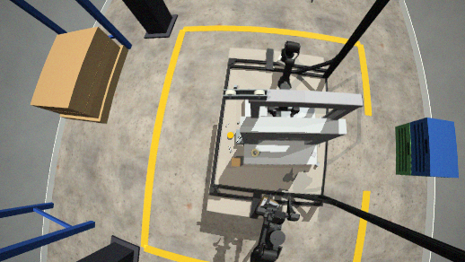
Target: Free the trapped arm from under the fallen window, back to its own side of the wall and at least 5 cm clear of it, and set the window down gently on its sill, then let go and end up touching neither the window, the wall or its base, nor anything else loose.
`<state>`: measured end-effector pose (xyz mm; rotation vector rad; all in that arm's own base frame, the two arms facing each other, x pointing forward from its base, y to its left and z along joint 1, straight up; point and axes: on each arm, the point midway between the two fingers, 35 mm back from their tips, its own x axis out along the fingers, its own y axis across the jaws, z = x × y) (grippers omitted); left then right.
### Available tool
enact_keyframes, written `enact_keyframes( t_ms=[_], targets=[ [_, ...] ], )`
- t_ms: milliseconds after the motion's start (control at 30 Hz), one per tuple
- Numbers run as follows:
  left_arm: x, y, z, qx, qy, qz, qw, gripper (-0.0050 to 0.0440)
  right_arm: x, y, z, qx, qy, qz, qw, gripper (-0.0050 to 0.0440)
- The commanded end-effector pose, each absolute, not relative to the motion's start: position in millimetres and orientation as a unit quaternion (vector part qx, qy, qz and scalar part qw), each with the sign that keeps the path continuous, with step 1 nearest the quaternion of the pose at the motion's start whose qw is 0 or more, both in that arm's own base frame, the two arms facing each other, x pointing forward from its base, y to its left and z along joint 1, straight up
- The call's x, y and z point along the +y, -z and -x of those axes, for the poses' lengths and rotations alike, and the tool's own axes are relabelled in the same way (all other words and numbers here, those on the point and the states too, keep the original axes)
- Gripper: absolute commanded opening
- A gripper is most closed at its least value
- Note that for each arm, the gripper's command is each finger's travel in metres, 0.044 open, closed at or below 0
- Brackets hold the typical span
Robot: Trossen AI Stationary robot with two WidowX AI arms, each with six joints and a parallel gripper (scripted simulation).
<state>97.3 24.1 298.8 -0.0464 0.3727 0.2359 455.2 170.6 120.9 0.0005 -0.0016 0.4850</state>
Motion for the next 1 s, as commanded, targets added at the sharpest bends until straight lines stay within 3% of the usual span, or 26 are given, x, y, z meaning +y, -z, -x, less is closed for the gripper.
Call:
enact_keyframes(
  t_ms=[0,467,767,967],
  targets=[
    [24,-298,-97,0.186,-0.115,0.022,0.976,0.04,172,-108,-457,-0.001,-0.24,0.0,0.971,0.04],
    [24,-298,-97,0.186,-0.115,0.022,0.976,0.04,171,-107,-455,-0.002,-0.241,0.0,0.971,0.04],
    [24,-298,-97,0.186,-0.115,0.022,0.976,0.04,127,-106,-374,-0.001,-0.24,0.0,0.971,0.04],
    [24,-298,-97,0.186,-0.115,0.022,0.976,0.04,124,-107,-367,-0.001,-0.24,0.0,0.971,0.04]
  ],
)
